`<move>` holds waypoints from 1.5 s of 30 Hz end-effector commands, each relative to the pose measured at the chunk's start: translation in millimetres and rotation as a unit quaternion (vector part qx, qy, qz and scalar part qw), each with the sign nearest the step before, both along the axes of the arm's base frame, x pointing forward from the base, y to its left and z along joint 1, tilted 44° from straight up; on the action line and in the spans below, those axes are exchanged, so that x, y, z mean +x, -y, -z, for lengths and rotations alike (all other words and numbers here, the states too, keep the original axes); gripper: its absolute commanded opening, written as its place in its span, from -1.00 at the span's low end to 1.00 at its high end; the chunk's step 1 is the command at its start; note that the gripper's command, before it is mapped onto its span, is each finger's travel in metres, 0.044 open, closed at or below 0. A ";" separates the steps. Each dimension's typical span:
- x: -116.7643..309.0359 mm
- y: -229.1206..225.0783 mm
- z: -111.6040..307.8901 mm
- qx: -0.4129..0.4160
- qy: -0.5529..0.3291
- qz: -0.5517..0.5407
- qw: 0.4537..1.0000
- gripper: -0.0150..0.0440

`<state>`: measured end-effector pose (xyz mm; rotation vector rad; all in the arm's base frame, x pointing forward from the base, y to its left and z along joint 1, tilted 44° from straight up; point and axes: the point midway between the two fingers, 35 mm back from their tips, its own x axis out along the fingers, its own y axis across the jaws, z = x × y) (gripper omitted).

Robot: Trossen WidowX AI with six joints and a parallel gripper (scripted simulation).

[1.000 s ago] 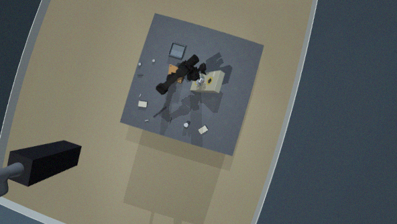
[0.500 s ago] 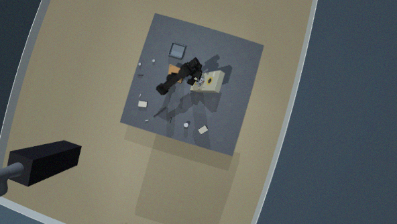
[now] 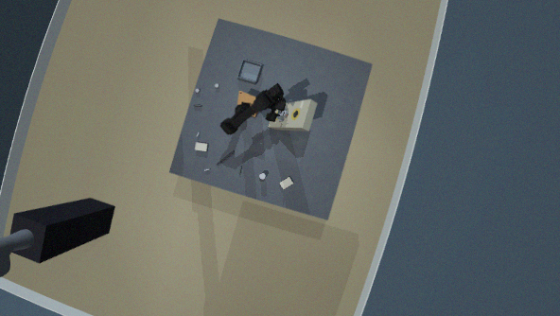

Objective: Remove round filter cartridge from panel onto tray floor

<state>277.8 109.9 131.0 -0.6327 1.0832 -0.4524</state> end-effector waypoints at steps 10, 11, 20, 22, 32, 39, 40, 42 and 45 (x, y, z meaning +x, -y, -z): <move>7.6 15.4 16.4 -0.002 -0.007 -0.001 1.000 0.54; 8.2 16.5 17.5 -0.003 -0.007 -0.001 1.000 0.54; 13.3 26.1 26.4 -0.003 -0.006 -0.001 1.000 0.54; 13.6 26.9 27.0 -0.003 -0.006 -0.001 1.000 0.54; 13.7 23.7 25.1 0.002 -0.004 0.001 1.000 0.25; 13.7 23.7 25.1 0.002 -0.004 0.001 1.000 -0.04; 13.7 23.7 25.1 0.002 -0.004 0.001 1.000 -0.13; 15.1 22.7 23.9 0.002 -0.003 0.001 1.000 -0.31; 21.0 18.3 18.9 0.002 -0.003 0.001 1.000 -0.49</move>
